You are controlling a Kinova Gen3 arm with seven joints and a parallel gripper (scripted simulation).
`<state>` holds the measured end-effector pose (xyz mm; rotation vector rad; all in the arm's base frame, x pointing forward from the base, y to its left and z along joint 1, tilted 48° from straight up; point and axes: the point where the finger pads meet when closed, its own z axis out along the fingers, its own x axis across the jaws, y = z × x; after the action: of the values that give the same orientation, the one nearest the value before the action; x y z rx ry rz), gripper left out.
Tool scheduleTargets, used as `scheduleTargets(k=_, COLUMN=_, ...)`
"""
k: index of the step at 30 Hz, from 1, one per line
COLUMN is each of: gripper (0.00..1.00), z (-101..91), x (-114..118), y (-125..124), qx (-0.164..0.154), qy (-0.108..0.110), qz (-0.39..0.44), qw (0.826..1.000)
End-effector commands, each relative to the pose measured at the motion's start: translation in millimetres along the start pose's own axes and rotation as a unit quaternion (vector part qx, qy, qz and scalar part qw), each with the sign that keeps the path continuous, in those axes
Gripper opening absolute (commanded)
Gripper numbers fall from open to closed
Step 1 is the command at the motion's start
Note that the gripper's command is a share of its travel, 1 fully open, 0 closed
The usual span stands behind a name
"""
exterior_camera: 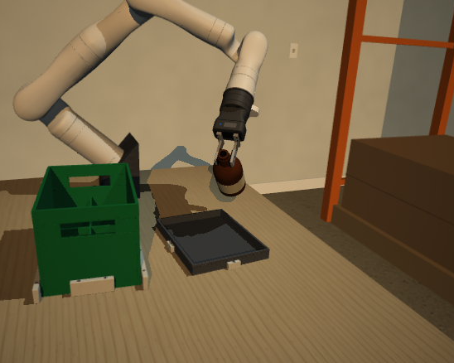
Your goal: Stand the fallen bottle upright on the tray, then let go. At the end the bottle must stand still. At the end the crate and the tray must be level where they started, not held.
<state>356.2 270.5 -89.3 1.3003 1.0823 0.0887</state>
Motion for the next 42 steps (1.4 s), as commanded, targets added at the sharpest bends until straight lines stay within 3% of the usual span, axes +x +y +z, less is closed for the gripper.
scheduleTargets(k=1, gripper=0.0, z=-1.4, x=0.4, y=-2.1, qx=-0.011, qy=0.001, qz=-0.002, qw=1.0)
scheduleTargets(k=14, gripper=0.0, z=-1.8, x=0.5, y=-2.0, qx=-0.028, qy=0.002, qz=-0.002, qw=1.0)
scheduleTargets(k=42, gripper=0.0, z=-1.8, x=0.5, y=-2.0, qx=-0.029, qy=0.002, qz=-0.002, qw=1.0)
